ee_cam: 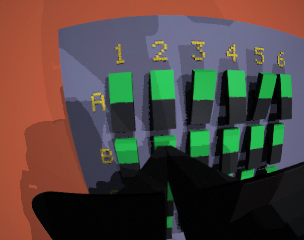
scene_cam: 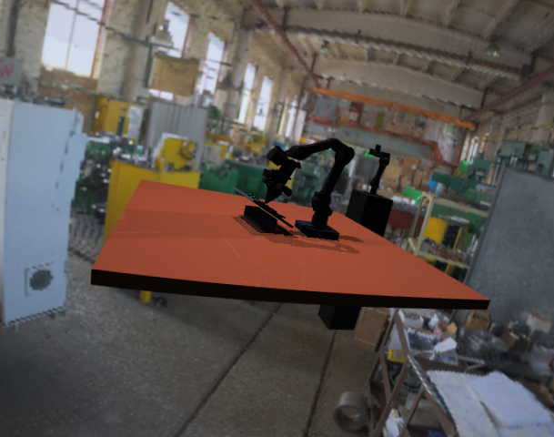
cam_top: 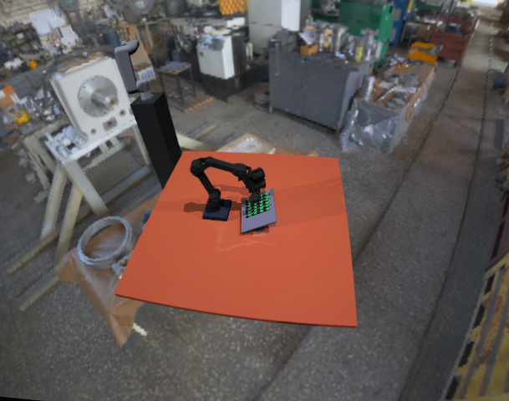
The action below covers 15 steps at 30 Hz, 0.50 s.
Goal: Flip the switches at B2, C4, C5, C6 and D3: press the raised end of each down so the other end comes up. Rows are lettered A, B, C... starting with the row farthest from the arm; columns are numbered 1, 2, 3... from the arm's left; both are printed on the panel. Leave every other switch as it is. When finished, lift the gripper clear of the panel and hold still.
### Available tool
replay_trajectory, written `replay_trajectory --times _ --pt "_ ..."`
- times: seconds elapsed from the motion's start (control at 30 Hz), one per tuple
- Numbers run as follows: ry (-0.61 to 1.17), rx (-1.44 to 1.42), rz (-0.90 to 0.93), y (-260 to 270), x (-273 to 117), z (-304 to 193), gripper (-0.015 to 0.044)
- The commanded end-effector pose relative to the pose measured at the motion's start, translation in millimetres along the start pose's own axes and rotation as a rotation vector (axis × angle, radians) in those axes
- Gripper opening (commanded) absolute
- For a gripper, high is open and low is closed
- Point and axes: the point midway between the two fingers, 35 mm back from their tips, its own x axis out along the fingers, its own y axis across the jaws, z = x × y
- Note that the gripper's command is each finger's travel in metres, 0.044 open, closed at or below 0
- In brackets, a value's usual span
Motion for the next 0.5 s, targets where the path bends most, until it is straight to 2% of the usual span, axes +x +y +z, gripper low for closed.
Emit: replay_trajectory --times 0.0,0.47 --pt "-0.003 0.004 -0.004 -0.6 0.1 0.6 0.0000" --pt "-0.003 0.004 -0.004 -0.6 1.3 0.6 0.0000"
